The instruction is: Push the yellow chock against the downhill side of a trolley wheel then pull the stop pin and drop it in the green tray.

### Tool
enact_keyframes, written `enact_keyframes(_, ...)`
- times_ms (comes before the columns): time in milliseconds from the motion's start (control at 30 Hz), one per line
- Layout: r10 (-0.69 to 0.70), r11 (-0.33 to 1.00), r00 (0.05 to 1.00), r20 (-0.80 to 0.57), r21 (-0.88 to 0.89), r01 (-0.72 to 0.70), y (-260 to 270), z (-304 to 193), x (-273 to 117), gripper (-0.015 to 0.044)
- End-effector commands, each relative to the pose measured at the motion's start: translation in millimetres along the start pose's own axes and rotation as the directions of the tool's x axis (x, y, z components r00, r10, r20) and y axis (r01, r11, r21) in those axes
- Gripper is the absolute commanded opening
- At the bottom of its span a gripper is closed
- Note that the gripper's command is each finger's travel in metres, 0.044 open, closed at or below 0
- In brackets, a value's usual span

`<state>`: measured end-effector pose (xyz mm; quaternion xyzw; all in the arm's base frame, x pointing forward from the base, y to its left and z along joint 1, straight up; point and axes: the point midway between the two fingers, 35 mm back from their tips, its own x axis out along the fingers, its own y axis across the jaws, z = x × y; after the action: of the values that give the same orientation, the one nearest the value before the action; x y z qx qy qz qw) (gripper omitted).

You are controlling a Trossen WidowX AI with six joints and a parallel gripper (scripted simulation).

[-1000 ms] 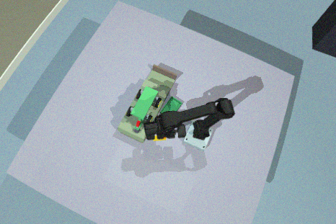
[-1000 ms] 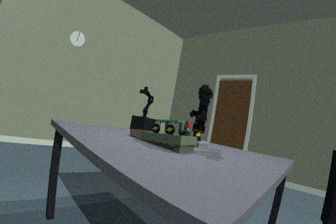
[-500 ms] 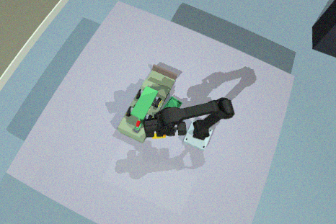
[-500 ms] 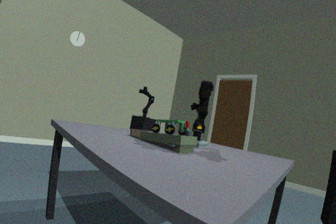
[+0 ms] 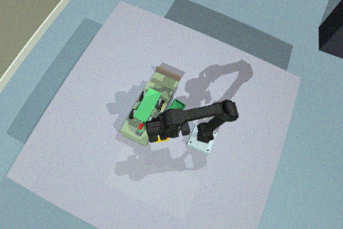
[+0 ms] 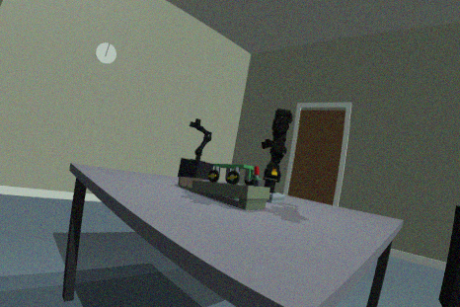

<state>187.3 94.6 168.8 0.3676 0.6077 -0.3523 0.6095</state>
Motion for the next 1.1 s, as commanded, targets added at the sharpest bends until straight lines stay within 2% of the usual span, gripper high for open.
enact_keyframes(0, 0.003, 0.991, 1.000, 0.003, -0.131, -0.003, 1.0, 0.7, -1.8, 0.0000)
enact_keyframes(333, 0.002, 0.887, 1.000, 0.002, -0.461, -0.001, 1.0, 0.7, -1.8, 0.0000)
enact_keyframes(667, 0.001, 0.682, 1.000, 0.001, -0.732, 0.000, 1.1, 0.7, -1.8, 0.0000)
enact_keyframes(1067, 0.001, 0.648, 1.000, 0.002, -0.761, 0.001, -2.0, 8.4, -1.0, 0.0000)
